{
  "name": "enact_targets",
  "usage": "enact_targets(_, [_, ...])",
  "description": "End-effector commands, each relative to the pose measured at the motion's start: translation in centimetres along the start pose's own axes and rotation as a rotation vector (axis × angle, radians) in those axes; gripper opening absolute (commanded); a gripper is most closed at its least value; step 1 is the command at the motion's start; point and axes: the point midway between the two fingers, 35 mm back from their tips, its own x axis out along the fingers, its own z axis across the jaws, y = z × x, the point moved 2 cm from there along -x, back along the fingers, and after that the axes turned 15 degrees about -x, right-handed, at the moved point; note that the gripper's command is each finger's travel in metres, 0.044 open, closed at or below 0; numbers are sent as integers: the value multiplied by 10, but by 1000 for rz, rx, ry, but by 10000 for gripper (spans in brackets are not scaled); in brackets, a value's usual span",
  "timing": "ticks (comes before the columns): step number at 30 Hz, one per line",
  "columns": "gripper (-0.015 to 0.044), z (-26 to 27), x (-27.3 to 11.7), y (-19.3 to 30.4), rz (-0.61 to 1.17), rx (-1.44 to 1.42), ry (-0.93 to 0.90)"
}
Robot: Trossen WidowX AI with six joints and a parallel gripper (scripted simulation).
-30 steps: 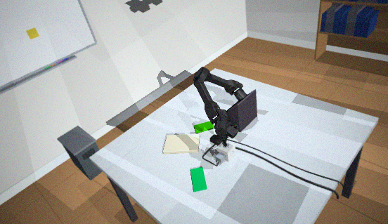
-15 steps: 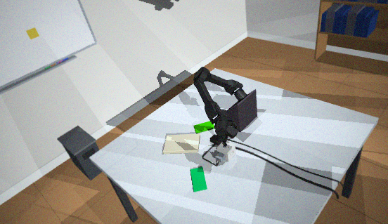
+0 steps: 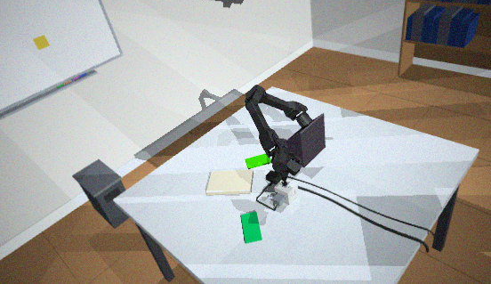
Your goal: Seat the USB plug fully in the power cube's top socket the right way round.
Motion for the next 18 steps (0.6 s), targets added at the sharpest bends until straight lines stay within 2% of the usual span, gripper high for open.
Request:
enact_targets(1, [0,0,2,1,1,0,-3])
enact_targets(14, [0,0,2,1,1,0,-3])
enact_targets(18, [95,0,0,0,0,0,0])
